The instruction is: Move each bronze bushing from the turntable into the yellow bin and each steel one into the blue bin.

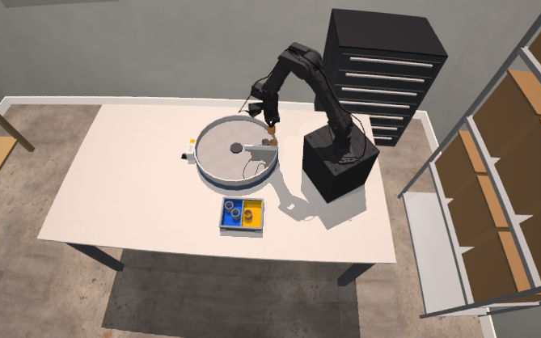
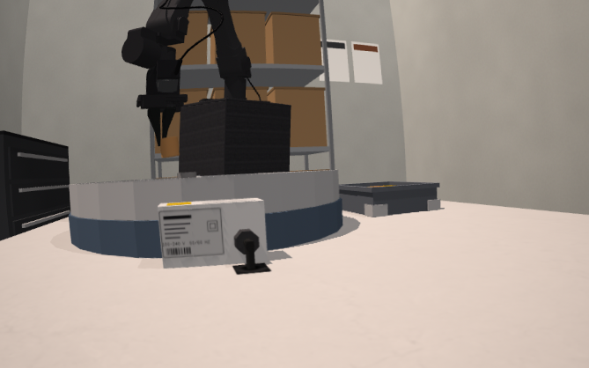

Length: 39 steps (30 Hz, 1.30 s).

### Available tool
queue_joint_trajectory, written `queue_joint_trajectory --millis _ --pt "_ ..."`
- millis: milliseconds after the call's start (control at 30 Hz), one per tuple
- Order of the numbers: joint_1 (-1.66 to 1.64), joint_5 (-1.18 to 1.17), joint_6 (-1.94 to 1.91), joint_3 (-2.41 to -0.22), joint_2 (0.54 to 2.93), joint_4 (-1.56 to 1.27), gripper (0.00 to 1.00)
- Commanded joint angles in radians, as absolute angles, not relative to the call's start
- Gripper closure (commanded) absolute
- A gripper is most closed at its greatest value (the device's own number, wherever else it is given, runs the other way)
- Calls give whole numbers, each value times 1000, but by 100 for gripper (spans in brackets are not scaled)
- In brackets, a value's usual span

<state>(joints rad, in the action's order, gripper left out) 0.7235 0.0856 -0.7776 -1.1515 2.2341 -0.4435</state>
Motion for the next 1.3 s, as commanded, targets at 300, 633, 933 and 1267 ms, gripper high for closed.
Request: queue_joint_trajectory --millis 300,633,933,1267 --pt "734 98 -784 -1157 2234 -452 100" --pt "711 97 -786 -1130 2217 -442 100" --pt "641 86 -797 -1084 2180 -407 100" --pt "495 76 -807 -1013 2134 -371 100"
